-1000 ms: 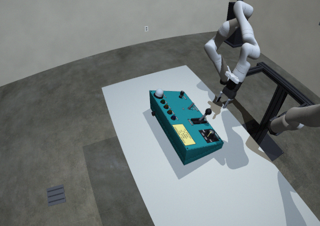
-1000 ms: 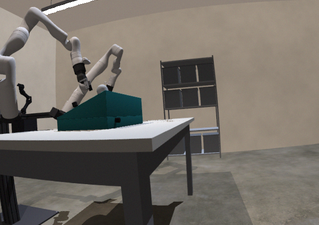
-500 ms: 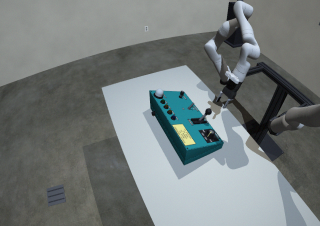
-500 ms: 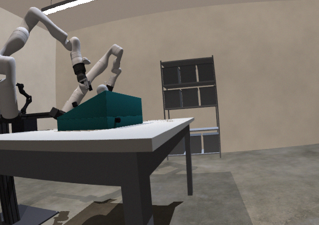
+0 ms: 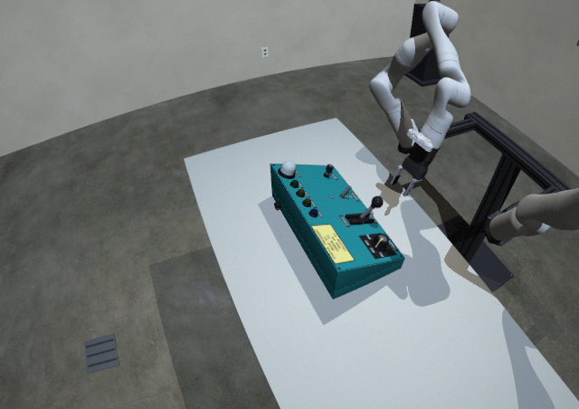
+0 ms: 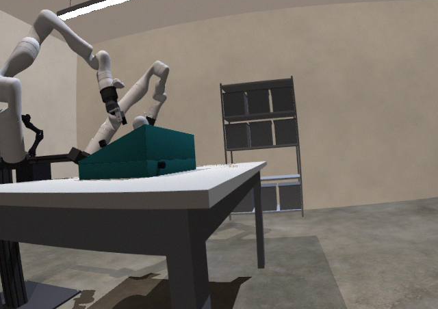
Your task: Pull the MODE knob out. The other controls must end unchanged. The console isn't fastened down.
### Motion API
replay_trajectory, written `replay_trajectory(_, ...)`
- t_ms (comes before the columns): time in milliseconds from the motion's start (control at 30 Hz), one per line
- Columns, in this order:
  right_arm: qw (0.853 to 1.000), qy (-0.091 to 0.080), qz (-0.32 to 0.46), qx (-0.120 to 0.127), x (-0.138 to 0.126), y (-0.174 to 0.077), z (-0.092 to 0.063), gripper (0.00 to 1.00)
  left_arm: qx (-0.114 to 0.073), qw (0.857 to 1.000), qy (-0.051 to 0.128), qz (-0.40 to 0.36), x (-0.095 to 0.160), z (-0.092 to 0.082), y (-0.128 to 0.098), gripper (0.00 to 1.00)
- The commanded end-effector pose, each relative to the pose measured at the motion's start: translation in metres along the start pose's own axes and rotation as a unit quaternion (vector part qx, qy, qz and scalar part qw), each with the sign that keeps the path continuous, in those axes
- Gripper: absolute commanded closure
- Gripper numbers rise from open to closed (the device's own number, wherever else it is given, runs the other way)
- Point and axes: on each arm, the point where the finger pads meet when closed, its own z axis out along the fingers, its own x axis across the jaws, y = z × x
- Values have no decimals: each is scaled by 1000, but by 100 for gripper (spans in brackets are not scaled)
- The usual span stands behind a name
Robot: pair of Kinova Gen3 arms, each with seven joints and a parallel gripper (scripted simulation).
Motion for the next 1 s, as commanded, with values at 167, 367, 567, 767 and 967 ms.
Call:
replay_trajectory(167,1000,0,2,6,14,-3,-4,0,-1,1000,0,0,0,0,0,0)
replay_trajectory(367,1000,4,10,22,80,-8,-14,0,-1,1000,0,0,0,0,0,0)
replay_trajectory(567,1000,5,12,24,133,-2,-15,0,-1,1000,0,0,0,0,0,0)
replay_trajectory(767,1000,4,10,19,179,12,-9,0,-1,1000,0,0,0,0,0,0)
replay_trajectory(967,1000,1,3,6,223,35,2,0,-1,1000,0,0,0,0,0,0)
